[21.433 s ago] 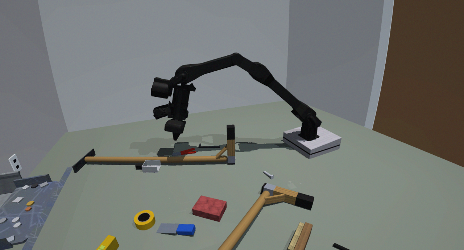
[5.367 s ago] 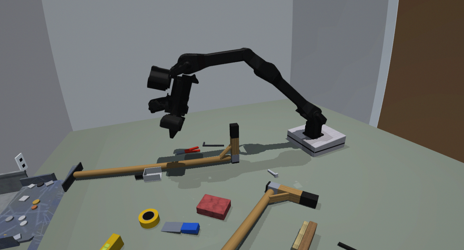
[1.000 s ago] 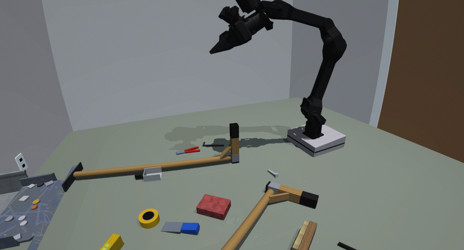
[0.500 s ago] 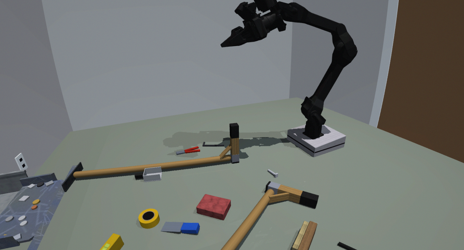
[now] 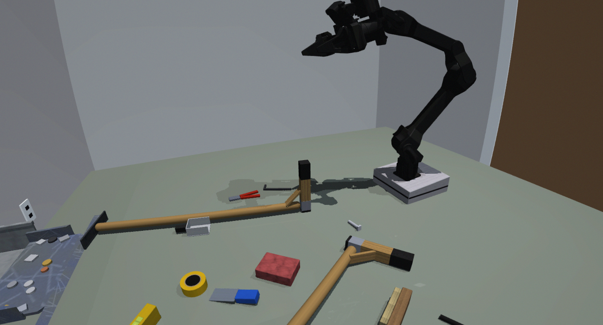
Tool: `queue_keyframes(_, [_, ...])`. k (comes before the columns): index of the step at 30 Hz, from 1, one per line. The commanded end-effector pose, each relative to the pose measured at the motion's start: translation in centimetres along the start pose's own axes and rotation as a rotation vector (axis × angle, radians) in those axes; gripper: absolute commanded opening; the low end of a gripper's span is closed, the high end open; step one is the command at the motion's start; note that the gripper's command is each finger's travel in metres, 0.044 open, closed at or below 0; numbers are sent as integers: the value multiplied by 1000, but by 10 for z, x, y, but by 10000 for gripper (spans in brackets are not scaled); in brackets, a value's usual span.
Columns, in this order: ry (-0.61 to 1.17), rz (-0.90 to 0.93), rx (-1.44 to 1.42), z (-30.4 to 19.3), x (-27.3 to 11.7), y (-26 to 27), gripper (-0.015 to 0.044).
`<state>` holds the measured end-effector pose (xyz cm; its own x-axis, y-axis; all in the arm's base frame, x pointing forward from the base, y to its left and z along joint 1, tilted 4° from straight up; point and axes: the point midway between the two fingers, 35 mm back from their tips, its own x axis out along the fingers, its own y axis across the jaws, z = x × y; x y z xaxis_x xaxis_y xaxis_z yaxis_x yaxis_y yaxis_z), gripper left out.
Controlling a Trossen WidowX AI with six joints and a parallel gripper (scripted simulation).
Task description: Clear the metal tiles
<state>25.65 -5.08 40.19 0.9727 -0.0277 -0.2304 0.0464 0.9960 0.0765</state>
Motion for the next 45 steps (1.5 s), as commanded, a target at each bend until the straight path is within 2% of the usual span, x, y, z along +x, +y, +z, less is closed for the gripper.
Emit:
queue_keyframes(1, [-27, 7, -18, -4, -9, 3, 440])
queue_keyframes(15, [-121, 21, -72, -15, -38, 15, 440])
queue_keyframes(45, [-122, 21, -73, -14, -37, 13, 440])
